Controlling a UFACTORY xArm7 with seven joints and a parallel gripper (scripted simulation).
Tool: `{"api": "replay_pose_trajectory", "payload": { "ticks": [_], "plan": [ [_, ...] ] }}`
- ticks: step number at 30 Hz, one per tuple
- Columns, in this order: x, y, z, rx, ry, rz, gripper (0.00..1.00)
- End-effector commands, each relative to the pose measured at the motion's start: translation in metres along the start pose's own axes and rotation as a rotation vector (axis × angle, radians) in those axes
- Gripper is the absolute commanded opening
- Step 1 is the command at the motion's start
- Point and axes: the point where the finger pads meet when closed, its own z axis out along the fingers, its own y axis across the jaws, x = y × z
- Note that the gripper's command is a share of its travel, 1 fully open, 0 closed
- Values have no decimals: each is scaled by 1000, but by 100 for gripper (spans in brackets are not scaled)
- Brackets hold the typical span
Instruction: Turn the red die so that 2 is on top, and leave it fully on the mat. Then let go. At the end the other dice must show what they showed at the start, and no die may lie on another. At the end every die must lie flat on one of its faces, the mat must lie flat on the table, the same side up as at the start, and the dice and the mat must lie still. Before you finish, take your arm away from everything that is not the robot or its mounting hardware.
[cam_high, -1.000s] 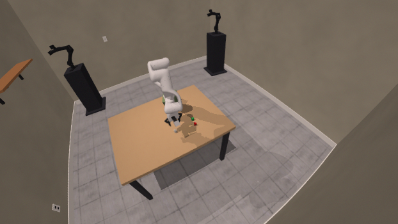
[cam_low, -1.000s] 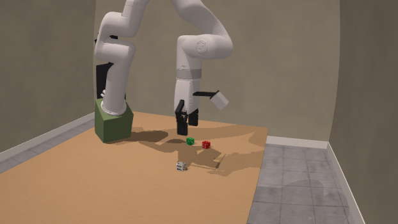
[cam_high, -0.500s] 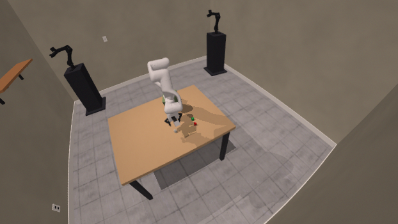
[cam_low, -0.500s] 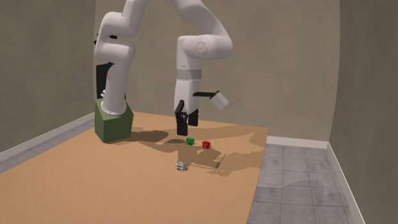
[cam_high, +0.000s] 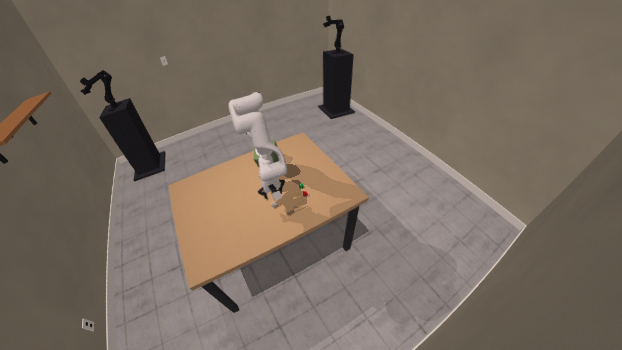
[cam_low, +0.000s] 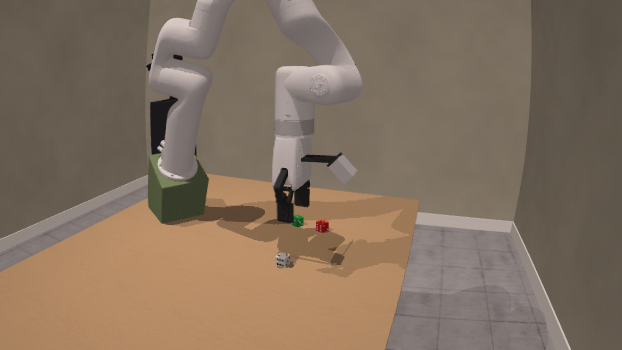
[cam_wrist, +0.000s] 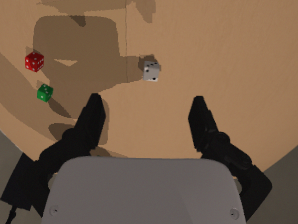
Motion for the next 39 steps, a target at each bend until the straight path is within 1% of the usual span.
{"api": "replay_pose_trajectory", "payload": {
  "ticks": [1, 10, 12, 27, 39],
  "plan": [
    [1, 0, 8, -5, -6, 0, 100],
    [1, 1, 29, -5, -5, 0, 100],
    [1, 1, 29, -5, -5, 0, 100],
    [2, 1, 71, -5, -6, 0, 100],
    [2, 1, 71, -5, -6, 0, 100]
  ]
}}
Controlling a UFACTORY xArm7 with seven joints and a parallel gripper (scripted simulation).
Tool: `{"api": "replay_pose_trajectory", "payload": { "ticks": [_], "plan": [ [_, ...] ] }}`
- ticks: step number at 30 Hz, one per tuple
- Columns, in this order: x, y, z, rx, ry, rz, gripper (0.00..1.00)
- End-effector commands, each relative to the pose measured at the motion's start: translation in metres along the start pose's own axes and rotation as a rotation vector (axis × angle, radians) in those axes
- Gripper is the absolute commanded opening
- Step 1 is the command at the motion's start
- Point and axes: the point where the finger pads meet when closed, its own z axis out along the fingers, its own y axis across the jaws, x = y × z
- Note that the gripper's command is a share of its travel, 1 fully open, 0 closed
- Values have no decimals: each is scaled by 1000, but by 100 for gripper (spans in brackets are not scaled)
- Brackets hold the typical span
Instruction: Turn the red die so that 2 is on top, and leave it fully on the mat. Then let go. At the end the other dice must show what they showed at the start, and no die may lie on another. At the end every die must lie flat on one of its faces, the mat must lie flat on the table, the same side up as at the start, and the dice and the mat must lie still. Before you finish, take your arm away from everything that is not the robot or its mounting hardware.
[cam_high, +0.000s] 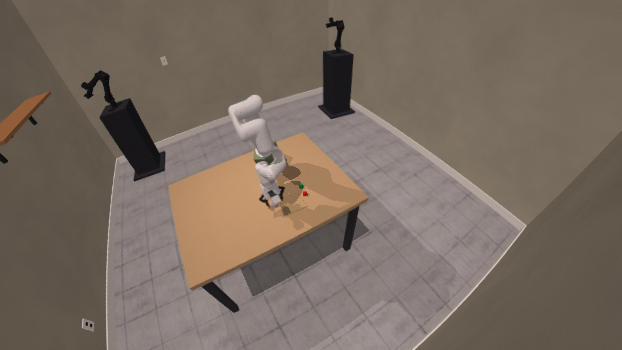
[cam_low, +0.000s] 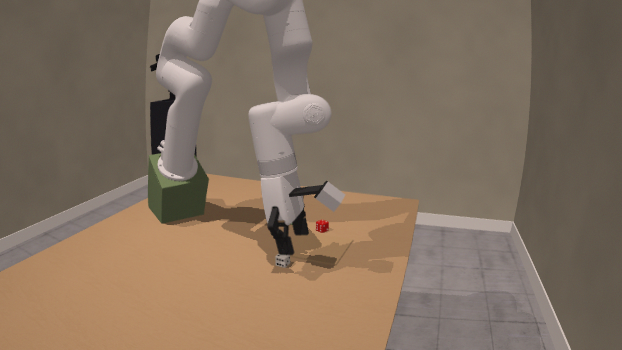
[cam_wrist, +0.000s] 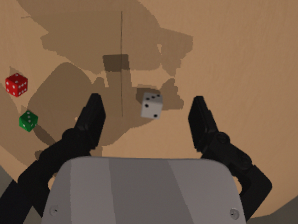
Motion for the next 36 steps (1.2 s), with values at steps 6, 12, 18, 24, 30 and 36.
{"api": "replay_pose_trajectory", "payload": {
  "ticks": [6, 12, 18, 24, 30, 36],
  "plan": [
    [2, 1, 5, -56, -191, 7, 100],
    [1, 1, 10, -56, -191, 7, 100],
    [1, 1, 11, -56, -191, 7, 100],
    [1, 1, 11, -56, -191, 7, 100],
    [1, 1, 11, -56, -191, 7, 100],
    [1, 1, 11, -56, -191, 7, 100]
  ]
}}
